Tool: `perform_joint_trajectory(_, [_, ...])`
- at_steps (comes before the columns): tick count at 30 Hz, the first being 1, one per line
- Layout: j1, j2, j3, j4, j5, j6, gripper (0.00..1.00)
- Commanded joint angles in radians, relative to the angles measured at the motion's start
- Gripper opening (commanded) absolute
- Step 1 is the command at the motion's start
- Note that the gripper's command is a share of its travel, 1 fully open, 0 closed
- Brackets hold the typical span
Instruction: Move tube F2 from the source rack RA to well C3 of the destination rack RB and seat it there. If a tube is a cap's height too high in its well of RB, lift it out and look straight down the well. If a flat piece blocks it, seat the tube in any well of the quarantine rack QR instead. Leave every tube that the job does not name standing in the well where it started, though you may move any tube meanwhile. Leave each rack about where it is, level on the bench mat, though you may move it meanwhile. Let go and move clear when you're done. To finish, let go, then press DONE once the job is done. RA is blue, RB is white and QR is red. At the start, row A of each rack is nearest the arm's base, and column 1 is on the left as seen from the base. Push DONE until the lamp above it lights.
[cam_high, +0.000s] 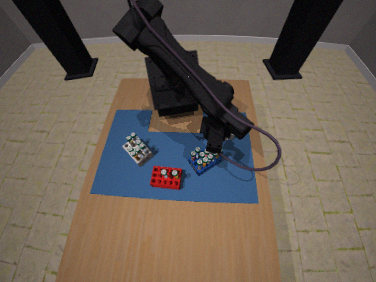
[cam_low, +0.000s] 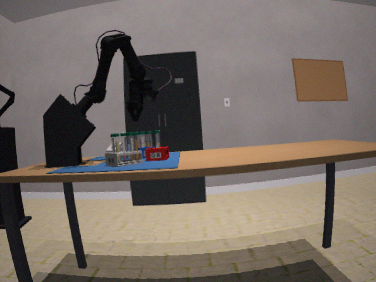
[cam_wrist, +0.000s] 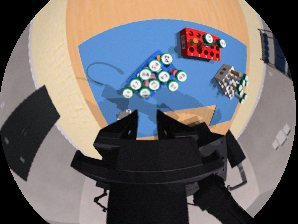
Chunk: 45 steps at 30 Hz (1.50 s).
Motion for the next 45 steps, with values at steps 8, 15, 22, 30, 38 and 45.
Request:
perform_joint_trajectory(8, [-0.049, 0.063, -0.038, 0.115, -0.031, -0.046, 0.30])
perform_joint_trajectory(15, [-0.068, 0.090, -0.050, 0.160, -0.043, -0.062, 0.30])
perform_joint_trajectory(22, [-0.093, 0.126, -0.051, 0.224, -0.058, -0.084, 0.30])
perform_joint_trajectory(30, [-0.102, 0.115, -0.035, 0.266, -0.069, -0.099, 0.30])
perform_joint_trajectory(38, [-0.116, 0.152, -0.041, 0.278, -0.069, -0.104, 0.30])
perform_joint_trajectory(45, [-0.120, 0.149, -0.093, 0.292, -0.073, -0.106, 0.30])
